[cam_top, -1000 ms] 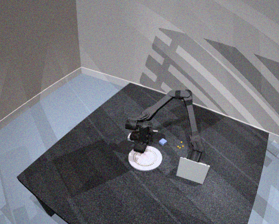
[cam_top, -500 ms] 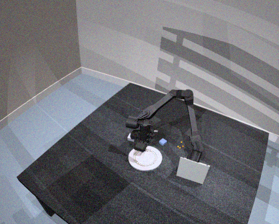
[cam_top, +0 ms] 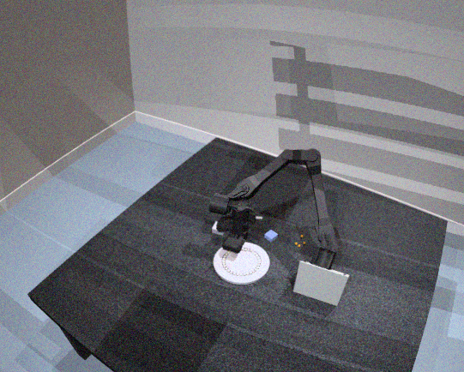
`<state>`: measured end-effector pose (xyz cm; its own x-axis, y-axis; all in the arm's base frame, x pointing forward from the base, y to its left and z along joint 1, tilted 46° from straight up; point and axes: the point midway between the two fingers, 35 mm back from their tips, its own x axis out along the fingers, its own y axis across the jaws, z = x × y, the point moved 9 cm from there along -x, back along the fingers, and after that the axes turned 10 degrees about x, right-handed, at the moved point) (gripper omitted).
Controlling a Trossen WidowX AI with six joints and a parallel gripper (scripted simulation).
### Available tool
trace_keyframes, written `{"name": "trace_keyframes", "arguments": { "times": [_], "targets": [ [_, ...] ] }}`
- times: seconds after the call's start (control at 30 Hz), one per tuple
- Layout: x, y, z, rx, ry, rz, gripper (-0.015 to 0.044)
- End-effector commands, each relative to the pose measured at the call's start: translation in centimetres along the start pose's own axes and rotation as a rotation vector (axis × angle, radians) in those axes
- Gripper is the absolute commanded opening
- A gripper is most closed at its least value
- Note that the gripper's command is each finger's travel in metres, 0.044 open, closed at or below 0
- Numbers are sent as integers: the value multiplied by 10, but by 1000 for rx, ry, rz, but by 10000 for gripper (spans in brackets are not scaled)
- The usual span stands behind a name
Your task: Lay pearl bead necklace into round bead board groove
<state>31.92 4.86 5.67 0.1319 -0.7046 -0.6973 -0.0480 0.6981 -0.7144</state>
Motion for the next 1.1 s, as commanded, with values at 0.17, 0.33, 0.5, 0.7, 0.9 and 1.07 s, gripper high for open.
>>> {"name": "trace_keyframes", "arguments": {
  "times": [0.17,0.33,0.5,0.7,0.9,1.07],
  "targets": [
    [0,0,0,0,0,0,315],
    [-2,0,-1,-7,5,-2,440],
    [-5,0,-1,-6,5,-6,440],
    [-5,0,-1,-6,5,-6,440],
    [-5,0,-1,-6,5,-6,440],
    [-22,1,-7,57,5,-5,335]
  ]
}}
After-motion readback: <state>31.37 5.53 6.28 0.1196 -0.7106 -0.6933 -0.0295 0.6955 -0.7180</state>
